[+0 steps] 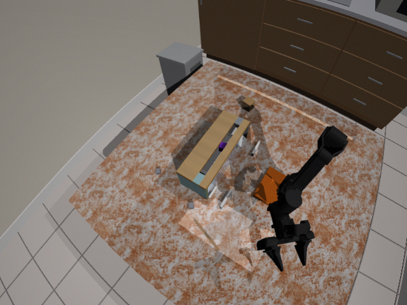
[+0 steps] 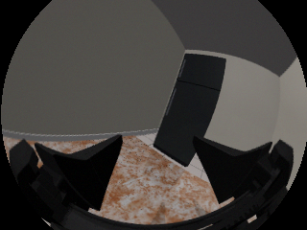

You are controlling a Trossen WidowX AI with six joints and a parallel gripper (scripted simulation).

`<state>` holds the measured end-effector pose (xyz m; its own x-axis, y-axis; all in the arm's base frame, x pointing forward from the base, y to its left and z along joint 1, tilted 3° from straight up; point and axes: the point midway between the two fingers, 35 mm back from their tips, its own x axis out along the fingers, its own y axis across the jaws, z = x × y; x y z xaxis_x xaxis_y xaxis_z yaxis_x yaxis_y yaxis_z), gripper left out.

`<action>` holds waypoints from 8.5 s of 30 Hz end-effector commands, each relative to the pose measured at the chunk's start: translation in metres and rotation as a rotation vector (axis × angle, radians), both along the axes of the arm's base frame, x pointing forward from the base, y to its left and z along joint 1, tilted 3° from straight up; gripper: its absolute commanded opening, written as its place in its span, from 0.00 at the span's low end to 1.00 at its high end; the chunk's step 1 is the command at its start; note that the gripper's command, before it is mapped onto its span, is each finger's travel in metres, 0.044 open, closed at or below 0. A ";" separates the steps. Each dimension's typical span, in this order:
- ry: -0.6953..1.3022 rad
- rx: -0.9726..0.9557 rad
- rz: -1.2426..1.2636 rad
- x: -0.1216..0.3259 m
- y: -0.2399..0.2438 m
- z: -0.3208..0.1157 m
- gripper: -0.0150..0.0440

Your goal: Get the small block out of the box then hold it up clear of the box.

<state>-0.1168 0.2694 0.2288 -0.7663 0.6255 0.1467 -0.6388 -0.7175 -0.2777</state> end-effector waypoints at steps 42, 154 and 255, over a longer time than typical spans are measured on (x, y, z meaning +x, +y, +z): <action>-0.789 -1.619 -0.921 0.396 -0.096 -0.074 0.93; -0.867 -1.905 -0.654 0.408 -0.233 -0.132 0.93; 1.208 -1.719 -2.218 0.414 -0.334 -0.065 0.74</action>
